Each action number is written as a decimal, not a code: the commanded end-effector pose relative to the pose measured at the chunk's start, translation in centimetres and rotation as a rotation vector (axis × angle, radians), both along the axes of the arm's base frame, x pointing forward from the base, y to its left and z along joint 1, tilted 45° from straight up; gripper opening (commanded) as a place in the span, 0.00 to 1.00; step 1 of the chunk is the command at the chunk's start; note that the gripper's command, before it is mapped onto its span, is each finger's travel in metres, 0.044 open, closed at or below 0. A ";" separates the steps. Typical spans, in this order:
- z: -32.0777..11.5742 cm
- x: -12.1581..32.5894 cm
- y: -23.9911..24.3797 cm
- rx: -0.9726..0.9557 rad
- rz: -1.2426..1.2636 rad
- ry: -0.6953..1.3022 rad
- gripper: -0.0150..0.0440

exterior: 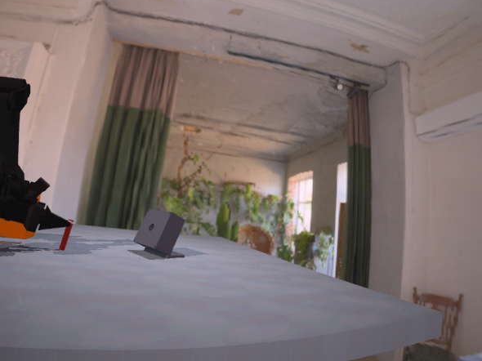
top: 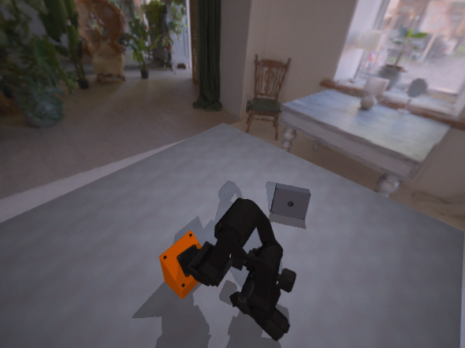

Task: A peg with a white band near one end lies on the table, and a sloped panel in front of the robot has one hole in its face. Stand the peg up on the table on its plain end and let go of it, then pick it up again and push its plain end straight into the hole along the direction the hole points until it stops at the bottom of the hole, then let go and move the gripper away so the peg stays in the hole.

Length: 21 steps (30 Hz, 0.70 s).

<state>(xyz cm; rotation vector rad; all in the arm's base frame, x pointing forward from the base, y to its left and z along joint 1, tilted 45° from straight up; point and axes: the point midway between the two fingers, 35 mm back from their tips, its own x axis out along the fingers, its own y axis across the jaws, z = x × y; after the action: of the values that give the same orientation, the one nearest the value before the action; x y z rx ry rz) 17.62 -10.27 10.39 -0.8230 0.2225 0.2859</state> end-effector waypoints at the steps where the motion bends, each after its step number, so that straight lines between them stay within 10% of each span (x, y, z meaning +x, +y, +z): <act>1: -0.1 -0.1 -0.1 0.000 -0.001 0.001 0.34; 21: -0.2 -0.3 -0.2 0.008 0.021 -0.022 0.34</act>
<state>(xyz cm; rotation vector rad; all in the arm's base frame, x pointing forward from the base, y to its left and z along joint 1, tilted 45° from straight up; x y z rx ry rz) 17.37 -10.38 10.31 -0.8207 0.1901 0.2979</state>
